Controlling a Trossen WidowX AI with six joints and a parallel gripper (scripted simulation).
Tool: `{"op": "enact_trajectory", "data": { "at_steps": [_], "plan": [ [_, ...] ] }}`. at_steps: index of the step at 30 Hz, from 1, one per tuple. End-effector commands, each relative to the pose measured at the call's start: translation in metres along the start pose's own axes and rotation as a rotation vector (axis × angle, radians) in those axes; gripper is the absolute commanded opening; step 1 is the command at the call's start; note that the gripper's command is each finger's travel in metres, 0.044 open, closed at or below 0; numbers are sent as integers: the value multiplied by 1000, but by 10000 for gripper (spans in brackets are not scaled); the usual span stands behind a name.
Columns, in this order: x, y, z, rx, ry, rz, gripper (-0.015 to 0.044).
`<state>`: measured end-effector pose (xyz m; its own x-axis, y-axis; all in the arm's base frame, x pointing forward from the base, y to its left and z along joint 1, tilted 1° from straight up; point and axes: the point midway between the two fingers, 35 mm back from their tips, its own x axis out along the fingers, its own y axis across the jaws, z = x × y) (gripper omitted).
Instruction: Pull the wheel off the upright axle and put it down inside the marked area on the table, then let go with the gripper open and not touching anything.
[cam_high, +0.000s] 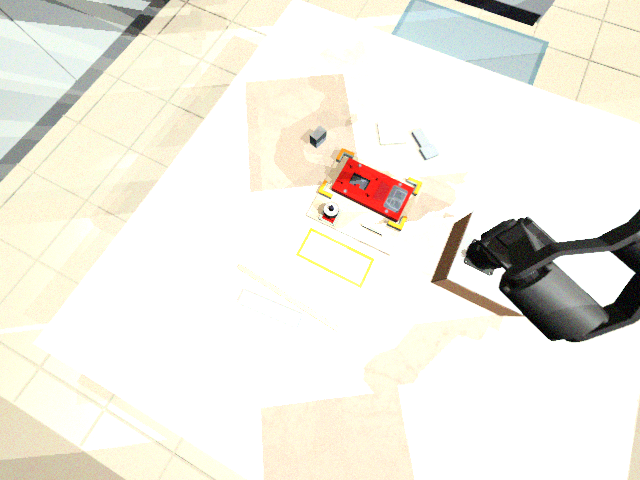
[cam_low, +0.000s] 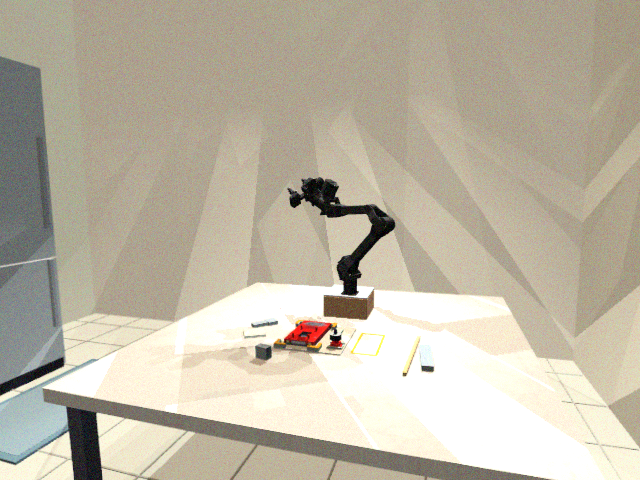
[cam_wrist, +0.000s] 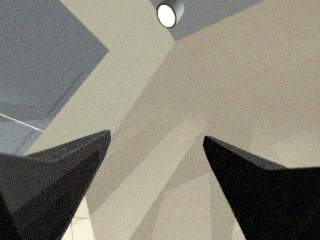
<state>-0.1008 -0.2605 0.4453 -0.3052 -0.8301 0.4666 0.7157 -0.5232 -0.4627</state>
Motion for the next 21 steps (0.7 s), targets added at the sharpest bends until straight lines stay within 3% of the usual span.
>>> {"op": "enact_trajectory", "data": {
  "at_steps": [1, 4, 13, 21],
  "plan": [
    [1, 2, 0, 7, 1, 6, 374],
    [7, 25, -2, 100, 23, 86, 300],
    [14, 123, 0, 428, 155, 394, 300],
    [-7, 212, 13, 667, 338, 653, 300]
  ]
}}
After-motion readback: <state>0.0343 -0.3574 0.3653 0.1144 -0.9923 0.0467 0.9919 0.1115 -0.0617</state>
